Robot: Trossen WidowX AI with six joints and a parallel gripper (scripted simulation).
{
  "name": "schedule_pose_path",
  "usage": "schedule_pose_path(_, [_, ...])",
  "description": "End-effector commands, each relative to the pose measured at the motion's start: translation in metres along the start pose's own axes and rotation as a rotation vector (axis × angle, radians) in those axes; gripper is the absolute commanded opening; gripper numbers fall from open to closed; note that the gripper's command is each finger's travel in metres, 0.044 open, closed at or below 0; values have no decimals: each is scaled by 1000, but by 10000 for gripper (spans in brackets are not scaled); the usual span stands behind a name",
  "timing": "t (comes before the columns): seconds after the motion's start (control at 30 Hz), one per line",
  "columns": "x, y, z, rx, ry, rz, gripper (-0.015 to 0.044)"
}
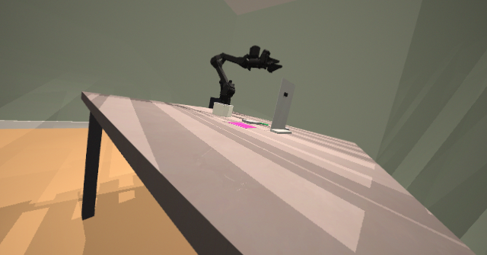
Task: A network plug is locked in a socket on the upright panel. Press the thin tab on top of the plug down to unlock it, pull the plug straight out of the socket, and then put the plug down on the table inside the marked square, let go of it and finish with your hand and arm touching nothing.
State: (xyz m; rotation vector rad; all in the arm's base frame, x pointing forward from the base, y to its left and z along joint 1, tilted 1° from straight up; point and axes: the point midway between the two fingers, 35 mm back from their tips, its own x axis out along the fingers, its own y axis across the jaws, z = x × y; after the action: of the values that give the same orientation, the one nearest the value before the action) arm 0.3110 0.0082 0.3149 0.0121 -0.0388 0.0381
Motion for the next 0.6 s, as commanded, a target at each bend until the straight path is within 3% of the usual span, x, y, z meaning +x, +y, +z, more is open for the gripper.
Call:
schedule_pose_path(0.0, [1,0,-1,-6,0,-2,374])
schedule_pose_path(0.27, [20,8,-31,-253,8,-87,164])
schedule_pose_path(0.57, [28,22,-71,-554,50,-188,156])
